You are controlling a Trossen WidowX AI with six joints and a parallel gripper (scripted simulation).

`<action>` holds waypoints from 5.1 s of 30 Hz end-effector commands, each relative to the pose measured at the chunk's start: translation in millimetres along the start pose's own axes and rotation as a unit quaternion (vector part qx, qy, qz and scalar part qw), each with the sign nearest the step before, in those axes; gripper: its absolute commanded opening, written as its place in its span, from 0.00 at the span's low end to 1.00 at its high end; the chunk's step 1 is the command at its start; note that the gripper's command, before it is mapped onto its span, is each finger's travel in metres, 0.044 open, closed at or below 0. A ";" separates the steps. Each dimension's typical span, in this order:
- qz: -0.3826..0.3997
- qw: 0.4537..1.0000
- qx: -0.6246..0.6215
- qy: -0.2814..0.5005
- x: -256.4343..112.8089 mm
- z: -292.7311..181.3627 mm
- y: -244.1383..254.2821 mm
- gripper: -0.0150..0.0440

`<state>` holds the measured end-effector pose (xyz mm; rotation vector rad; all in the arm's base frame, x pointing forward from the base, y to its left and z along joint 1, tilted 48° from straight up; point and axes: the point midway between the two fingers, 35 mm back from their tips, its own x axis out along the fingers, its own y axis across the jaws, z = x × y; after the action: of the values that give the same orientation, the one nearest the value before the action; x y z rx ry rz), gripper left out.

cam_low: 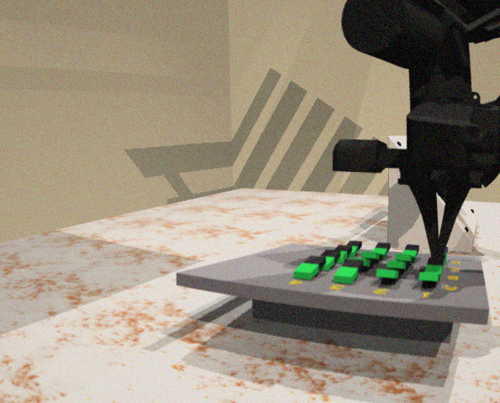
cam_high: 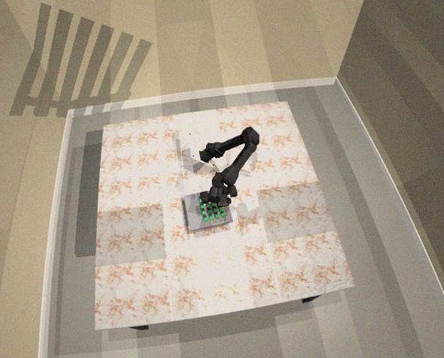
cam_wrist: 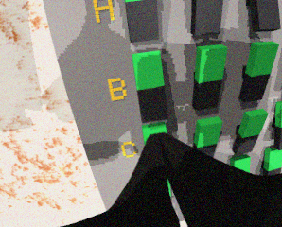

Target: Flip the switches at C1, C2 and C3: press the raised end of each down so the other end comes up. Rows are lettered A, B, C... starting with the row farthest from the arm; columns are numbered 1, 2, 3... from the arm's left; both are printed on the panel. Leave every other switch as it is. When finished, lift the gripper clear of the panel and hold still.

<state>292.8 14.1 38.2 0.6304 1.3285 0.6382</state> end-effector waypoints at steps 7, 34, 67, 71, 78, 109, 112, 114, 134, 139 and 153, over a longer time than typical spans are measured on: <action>0.000 1.000 0.003 -0.013 -64.4 -2.5 -0.4 0.25; 0.001 1.000 0.002 -0.001 -19.3 -0.6 -31.2 0.25; 0.001 1.000 0.002 -0.001 -5.4 -0.1 -31.2 0.25; 0.001 1.000 0.002 -0.001 -4.9 -0.1 -31.1 0.25; 0.001 1.000 0.002 -0.001 -4.0 0.0 -31.1 0.25; 0.001 1.000 0.002 -0.001 0.2 0.1 -31.1 0.25; 0.001 1.000 0.002 -0.001 0.6 0.1 -31.1 0.25; -0.001 1.000 0.000 -0.001 -2.6 0.0 -31.6 0.25; -0.001 1.000 0.002 -0.009 -53.4 -1.8 -63.2 0.25; 0.000 1.000 0.002 -0.001 -29.6 -0.9 -62.8 0.25; 0.000 1.000 0.002 -0.001 -14.6 -0.5 -62.6 0.25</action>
<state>293.6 -42.5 4.5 0.6265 1.3283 0.6356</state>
